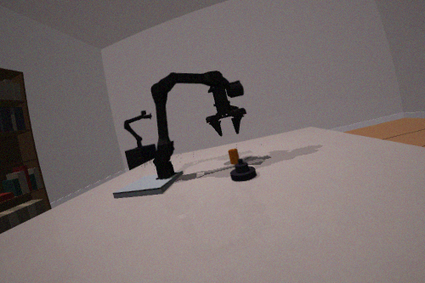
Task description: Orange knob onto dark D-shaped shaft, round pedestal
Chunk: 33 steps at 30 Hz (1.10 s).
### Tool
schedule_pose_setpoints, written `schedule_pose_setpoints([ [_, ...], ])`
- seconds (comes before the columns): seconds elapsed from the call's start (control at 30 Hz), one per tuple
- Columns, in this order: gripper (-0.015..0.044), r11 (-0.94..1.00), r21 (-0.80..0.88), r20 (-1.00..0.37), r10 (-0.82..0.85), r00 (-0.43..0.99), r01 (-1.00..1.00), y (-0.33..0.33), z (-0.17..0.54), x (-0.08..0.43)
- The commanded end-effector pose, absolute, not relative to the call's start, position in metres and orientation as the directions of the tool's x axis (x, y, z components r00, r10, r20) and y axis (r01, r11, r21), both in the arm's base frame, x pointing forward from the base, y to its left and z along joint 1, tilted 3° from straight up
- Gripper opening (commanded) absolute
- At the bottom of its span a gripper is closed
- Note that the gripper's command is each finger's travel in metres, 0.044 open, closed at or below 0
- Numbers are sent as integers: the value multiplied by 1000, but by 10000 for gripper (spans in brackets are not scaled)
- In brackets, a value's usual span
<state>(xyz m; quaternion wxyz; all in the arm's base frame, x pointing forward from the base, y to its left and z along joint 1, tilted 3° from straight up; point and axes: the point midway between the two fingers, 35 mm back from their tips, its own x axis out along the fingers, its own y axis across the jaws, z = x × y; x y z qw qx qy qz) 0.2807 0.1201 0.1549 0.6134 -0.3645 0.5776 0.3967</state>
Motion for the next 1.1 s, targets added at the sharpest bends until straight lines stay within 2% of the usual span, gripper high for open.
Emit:
schedule_pose_setpoints([
  [0.0,440,613,25,-998,57,13,-789,119,153,281],
  [0.13,440,858,42,-998,57,13,-513,119,154,281],
  [0.27,440,970,53,-998,57,12,-236,119,153,281],
  [0.67,440,974,53,-998,57,12,-222,119,153,281],
  [0.83,440,979,54,-998,57,12,-196,121,120,281],
  [1.07,440,979,54,-998,57,12,-195,122,108,281],
])
